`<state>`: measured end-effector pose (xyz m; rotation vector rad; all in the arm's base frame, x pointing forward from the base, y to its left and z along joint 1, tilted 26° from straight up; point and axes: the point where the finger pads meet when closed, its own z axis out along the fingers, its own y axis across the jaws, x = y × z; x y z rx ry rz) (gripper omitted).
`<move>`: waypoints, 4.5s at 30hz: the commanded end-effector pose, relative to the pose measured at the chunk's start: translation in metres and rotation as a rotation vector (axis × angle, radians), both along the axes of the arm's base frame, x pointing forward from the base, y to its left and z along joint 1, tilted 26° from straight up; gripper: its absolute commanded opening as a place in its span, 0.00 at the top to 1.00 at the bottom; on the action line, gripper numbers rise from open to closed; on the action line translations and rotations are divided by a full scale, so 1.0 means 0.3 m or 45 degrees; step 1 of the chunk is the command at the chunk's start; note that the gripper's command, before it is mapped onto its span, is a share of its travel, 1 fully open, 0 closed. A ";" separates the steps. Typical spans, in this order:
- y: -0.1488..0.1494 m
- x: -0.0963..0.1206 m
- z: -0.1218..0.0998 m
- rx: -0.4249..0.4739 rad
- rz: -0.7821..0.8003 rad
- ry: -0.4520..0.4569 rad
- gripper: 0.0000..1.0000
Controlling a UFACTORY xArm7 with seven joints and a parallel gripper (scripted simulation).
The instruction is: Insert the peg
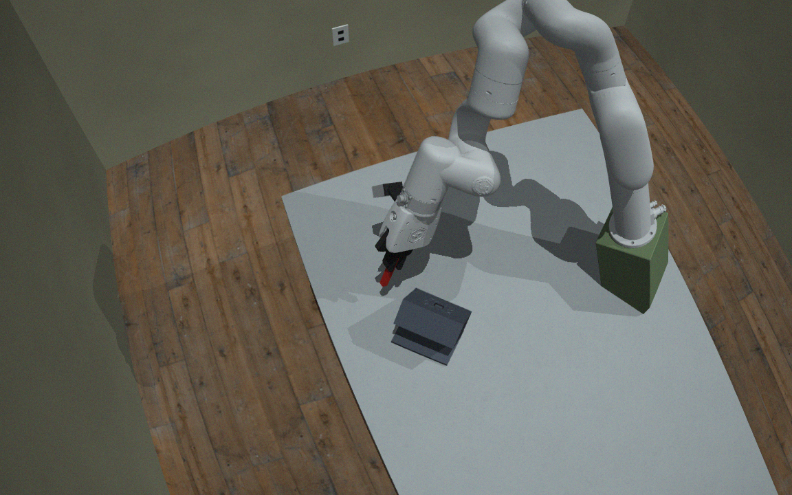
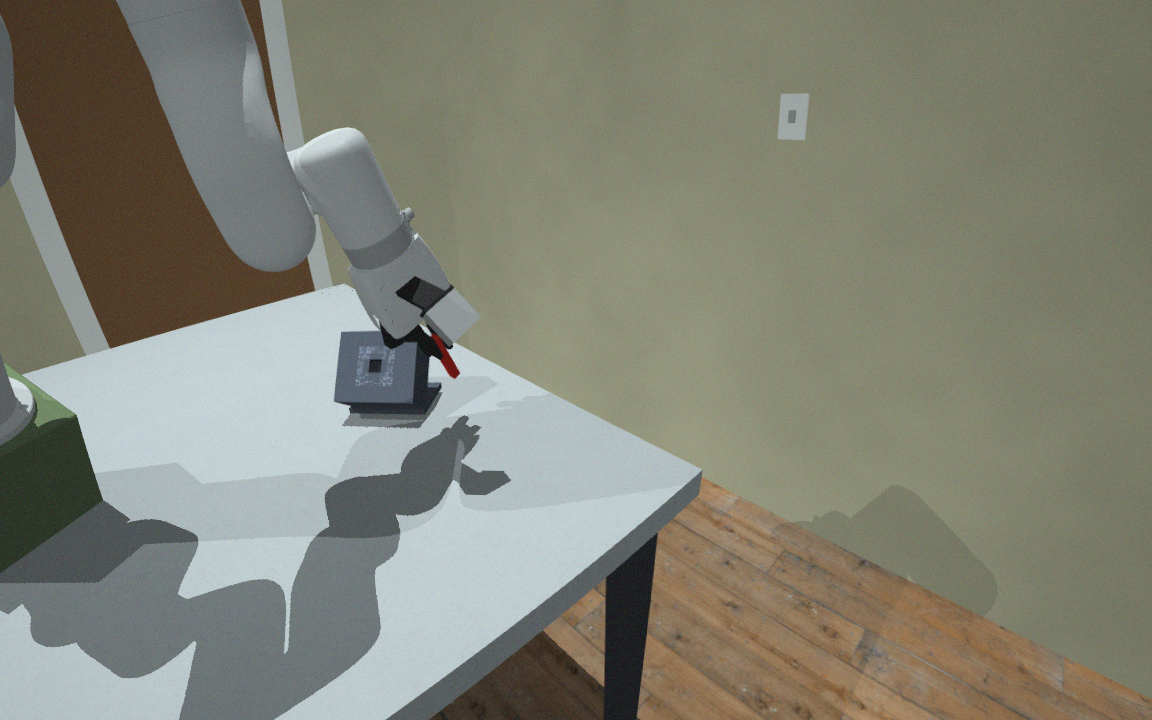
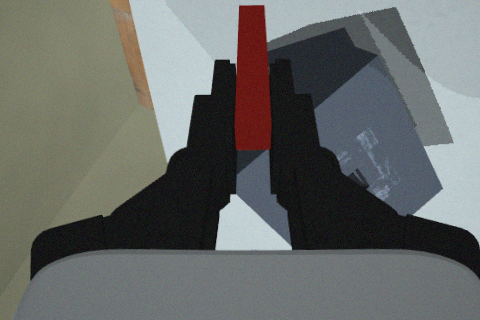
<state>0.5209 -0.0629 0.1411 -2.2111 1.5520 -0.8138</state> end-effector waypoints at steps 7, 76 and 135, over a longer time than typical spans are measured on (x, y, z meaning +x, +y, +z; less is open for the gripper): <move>-0.244 -0.045 -0.012 0.019 -0.151 0.010 1.00; -0.031 -0.166 -0.032 0.469 -0.206 -0.080 1.00; -0.005 -0.442 -0.023 1.097 -0.512 -0.028 1.00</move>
